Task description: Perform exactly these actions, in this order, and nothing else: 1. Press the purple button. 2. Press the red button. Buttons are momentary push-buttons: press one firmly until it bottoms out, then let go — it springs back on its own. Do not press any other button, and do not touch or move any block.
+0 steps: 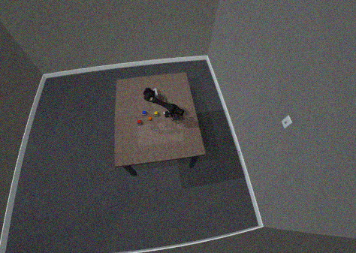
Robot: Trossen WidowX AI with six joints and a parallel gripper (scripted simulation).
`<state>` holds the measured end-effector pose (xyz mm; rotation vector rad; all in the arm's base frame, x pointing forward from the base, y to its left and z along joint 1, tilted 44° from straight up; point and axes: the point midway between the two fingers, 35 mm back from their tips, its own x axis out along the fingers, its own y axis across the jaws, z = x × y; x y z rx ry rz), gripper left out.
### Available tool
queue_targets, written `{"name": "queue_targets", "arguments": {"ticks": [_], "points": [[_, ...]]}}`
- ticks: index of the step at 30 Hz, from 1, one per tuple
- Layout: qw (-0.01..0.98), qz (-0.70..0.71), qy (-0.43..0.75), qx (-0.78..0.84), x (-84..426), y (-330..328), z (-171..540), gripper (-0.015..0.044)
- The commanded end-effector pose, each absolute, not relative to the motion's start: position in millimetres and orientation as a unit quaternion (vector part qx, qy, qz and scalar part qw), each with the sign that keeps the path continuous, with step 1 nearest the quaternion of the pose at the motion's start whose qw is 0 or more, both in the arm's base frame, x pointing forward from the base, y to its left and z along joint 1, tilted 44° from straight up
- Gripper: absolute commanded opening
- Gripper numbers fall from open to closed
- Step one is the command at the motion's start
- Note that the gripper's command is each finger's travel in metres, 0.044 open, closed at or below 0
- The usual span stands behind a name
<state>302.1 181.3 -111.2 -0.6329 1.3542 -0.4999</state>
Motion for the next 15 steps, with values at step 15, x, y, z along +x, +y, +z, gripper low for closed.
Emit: {"name": "queue_targets", "arguments": {"ticks": [15], "points": [[0.705,-0.225,0.609,-0.287,297.4,202.8,-86.7,0.0020]]}}
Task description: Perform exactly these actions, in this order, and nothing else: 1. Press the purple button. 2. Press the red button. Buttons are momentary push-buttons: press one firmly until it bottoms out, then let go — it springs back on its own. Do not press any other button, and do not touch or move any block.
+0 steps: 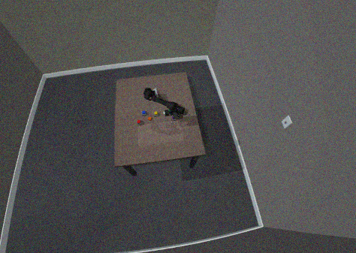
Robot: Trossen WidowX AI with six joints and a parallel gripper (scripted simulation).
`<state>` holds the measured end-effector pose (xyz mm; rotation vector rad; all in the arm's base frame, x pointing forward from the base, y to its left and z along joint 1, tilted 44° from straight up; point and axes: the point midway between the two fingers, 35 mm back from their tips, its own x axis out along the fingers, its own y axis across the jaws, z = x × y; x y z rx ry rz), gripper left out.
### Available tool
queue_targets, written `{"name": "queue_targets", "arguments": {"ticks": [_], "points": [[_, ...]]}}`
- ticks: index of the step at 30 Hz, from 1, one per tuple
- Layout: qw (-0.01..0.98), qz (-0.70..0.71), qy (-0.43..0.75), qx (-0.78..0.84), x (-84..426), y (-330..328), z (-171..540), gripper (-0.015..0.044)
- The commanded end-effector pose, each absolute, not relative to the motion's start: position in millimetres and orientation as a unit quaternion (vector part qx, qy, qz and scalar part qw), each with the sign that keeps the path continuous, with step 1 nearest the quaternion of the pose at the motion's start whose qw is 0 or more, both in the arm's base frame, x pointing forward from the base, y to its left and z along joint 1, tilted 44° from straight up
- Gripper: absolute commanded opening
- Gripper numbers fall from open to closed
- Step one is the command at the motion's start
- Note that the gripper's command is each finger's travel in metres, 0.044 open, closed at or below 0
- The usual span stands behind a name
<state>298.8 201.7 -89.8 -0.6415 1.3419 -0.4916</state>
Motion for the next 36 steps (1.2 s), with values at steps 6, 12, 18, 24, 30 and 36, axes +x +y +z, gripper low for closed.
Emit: {"name": "queue_targets", "arguments": {"ticks": [6,12,18,24,30,36], "points": [[0.704,-0.225,0.609,-0.287,288.1,241.6,-44.8,0.0020],[0.706,-0.230,0.610,-0.276,292.0,236.0,-34.7,0.0020],[0.709,-0.223,0.616,-0.262,327.2,180.2,35.0,0.0020],[0.711,-0.214,0.615,-0.267,343.4,109.0,104.6,0.0020],[0.709,-0.217,0.611,-0.278,332.8,32.1,167.2,0.0020],[0.702,-0.230,0.607,-0.292,302.3,-30.8,213.0,0.0020]]}}
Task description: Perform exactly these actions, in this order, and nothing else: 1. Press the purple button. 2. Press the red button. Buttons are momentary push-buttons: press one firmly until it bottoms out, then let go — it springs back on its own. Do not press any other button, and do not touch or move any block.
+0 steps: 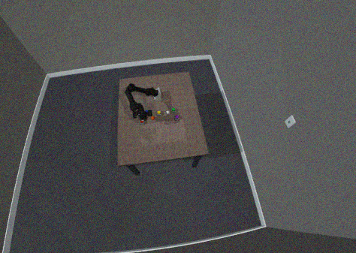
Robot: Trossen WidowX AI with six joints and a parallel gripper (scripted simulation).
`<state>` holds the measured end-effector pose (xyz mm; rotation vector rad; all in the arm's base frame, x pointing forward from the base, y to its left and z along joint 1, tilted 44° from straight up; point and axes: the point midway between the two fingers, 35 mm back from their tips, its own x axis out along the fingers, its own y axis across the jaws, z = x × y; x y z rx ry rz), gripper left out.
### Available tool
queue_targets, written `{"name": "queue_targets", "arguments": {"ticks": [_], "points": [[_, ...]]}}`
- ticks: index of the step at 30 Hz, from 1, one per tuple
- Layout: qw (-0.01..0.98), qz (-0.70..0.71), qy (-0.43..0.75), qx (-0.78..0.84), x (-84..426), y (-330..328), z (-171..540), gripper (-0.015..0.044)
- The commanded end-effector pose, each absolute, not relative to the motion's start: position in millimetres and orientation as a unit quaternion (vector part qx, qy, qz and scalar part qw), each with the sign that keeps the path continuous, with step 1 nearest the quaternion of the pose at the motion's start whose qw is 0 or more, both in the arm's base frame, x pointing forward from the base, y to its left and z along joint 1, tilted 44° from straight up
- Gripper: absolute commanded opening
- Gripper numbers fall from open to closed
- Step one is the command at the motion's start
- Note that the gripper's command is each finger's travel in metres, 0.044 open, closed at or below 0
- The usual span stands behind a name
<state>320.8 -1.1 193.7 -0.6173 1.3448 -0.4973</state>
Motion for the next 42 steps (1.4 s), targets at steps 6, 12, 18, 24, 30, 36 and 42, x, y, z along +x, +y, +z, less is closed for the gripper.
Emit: {"name": "queue_targets", "arguments": {"ticks": [6,12,18,24,30,36,42], "points": [[0.702,-0.230,0.607,-0.292,301.4,-32.2,214.0,0.0020],[0.702,-0.230,0.607,-0.292,309.6,-61.4,182.7,0.0020],[0.702,-0.231,0.607,-0.293,310.9,-74.0,170.5,0.0020],[0.702,-0.231,0.607,-0.293,312.4,-78.8,165.4,0.0020],[0.702,-0.231,0.606,-0.293,314.0,-85.3,158.5,0.0020],[0.702,-0.231,0.606,-0.293,315.4,-91.9,151.8,0.0020],[0.702,-0.231,0.606,-0.293,316.1,-96.9,146.8,0.0020]]}}
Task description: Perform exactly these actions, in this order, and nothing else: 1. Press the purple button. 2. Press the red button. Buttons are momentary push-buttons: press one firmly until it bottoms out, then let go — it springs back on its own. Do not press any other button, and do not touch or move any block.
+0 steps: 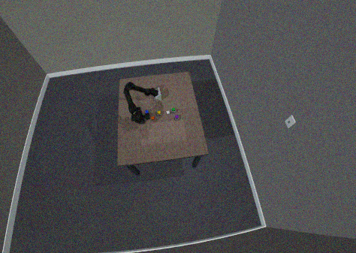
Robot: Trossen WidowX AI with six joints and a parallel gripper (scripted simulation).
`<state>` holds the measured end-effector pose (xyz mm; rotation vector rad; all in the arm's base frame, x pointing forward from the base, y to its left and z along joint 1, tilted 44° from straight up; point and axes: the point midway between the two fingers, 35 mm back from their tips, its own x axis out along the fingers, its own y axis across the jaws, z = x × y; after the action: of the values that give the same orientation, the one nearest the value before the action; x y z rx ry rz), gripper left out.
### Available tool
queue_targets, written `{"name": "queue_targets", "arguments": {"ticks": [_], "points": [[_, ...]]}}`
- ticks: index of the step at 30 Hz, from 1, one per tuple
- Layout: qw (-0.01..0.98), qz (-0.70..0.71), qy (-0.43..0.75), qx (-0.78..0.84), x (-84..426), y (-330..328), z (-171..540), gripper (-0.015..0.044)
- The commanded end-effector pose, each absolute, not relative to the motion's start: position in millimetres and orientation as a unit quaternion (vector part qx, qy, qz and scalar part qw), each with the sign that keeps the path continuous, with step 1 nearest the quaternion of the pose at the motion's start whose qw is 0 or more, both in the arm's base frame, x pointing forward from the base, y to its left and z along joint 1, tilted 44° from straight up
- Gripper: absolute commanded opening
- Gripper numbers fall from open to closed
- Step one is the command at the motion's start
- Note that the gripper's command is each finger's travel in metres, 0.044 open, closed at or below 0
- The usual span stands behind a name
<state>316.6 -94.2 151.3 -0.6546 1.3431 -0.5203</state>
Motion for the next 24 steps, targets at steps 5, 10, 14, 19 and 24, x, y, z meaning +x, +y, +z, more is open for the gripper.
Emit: {"name": "queue_targets", "arguments": {"ticks": [5,10,14,19,24], "points": [[0.702,-0.231,0.606,-0.293,316.1,-96.9,146.8,0.0020],[0.702,-0.231,0.606,-0.293,316.1,-96.9,146.8,0.0020],[0.702,-0.231,0.606,-0.293,316.1,-96.9,146.8,0.0020],[0.702,-0.231,0.606,-0.293,316.1,-96.9,146.8,0.0020],[0.702,-0.231,0.607,-0.293,310.9,-74.0,170.5,0.0020]]}}
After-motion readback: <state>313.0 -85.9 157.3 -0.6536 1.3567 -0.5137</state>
